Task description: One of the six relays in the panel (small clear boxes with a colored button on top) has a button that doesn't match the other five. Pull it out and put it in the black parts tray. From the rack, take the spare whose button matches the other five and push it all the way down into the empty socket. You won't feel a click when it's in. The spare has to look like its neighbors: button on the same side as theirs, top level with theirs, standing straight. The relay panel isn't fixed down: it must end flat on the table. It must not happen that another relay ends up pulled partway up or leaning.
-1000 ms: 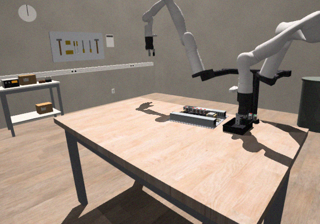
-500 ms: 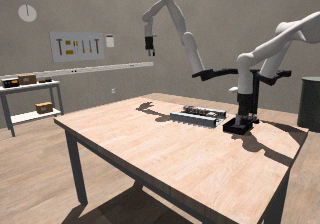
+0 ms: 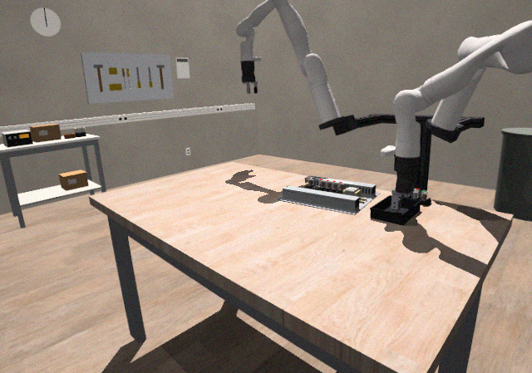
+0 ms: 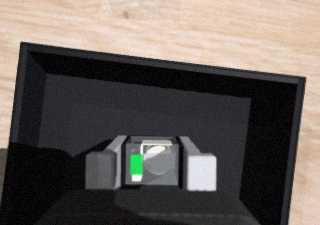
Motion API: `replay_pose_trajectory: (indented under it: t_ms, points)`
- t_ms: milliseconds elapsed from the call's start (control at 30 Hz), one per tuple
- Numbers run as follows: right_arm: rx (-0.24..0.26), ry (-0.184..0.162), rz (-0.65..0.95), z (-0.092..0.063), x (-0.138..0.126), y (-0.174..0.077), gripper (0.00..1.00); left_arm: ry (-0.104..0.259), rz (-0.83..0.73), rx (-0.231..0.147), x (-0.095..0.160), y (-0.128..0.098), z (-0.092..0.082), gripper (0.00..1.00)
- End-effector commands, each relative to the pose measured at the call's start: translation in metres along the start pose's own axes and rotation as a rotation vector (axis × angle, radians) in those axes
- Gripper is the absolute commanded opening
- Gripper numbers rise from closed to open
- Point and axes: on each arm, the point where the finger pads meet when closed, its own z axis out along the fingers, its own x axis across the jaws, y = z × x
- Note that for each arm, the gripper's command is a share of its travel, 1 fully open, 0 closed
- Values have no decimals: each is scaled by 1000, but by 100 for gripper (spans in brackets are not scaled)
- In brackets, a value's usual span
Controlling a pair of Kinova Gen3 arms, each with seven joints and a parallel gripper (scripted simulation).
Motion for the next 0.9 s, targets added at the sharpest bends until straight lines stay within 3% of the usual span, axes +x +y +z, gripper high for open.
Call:
replay_pose_trajectory:
  t_ms: [0,433,467,867]
  points:
    - [-1,0,0,0,0,0,100,-1,0,0,-1,0,1,0]
    - [-1,0,0,0,0,0,100,-1,0,0,-1,0,5,0]
    - [-1,0,0,0,0,0,100,-1,0,0,-1,0,5,100]
    - [-1,0,0,0,0,0,100,-1,0,0,-1,0,5,100]
